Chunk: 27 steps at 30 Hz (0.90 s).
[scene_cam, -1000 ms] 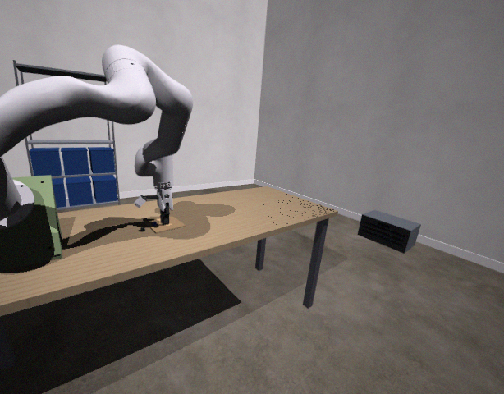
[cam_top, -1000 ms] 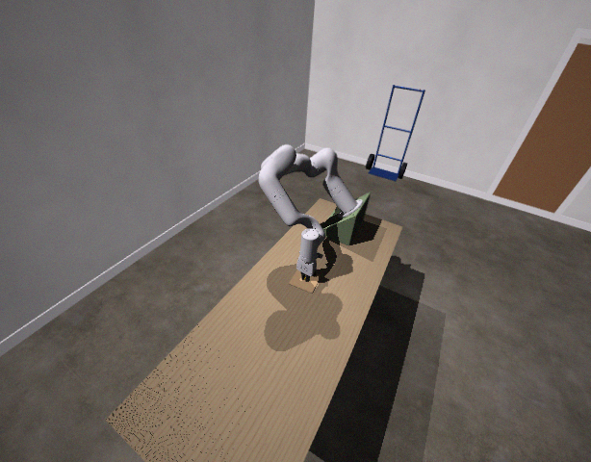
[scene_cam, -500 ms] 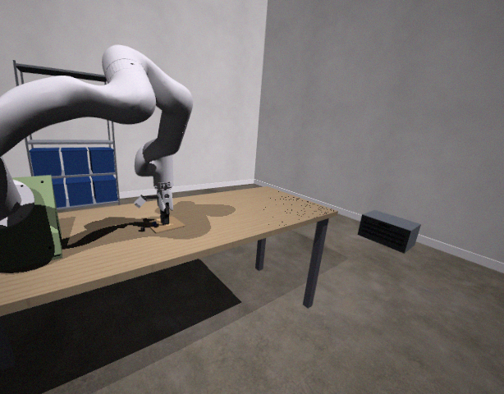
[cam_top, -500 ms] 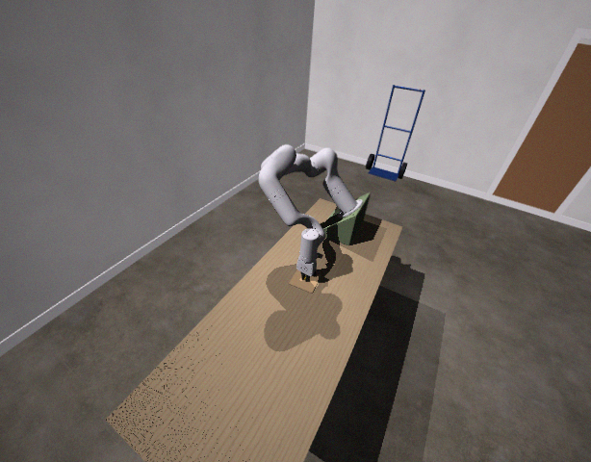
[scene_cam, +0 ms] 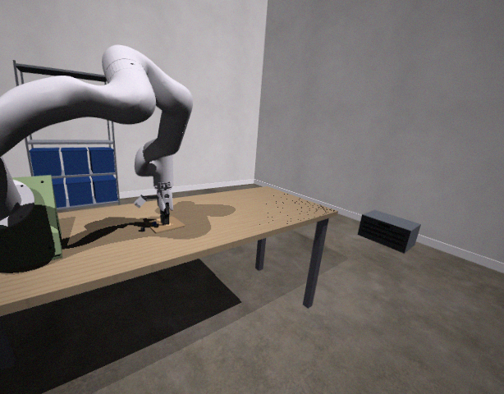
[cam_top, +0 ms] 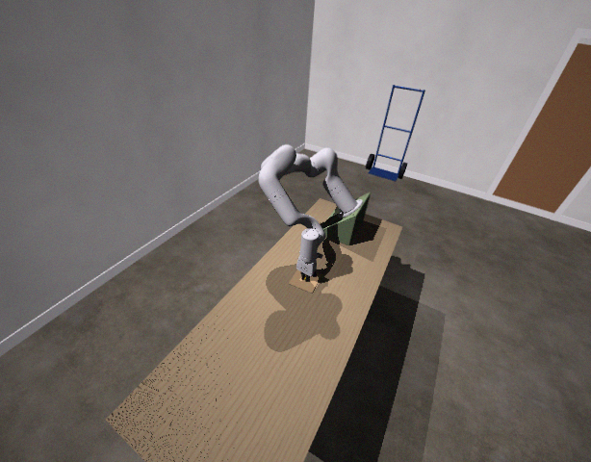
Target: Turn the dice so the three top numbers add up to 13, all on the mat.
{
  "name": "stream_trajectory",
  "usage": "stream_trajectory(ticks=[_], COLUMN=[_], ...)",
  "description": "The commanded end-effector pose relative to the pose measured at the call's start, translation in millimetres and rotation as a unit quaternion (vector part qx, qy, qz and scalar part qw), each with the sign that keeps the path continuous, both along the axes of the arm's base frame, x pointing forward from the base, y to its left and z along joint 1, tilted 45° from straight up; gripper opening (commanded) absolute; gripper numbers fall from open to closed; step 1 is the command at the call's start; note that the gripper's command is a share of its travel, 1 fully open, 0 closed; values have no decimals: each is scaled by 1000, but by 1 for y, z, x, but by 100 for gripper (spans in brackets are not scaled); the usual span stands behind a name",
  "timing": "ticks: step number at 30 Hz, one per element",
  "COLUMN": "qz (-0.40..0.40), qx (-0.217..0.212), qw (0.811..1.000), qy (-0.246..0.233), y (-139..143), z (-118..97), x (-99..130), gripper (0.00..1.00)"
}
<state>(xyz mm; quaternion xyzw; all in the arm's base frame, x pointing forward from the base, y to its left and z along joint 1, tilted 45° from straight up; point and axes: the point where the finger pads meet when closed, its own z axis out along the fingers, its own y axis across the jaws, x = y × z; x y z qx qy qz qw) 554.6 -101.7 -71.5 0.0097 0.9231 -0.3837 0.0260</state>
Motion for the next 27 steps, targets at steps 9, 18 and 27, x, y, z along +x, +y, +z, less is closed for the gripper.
stream_trajectory(ticks=[9, 18, 27], qz=[0, 0, 0], qx=[0, 0, 0], qw=[1000, 1000, 1000], qy=[-1, -1, -1], y=[1, 1, 9], z=[0, 0, 8], x=[1, 1, 0], gripper=[31, 31, 31])
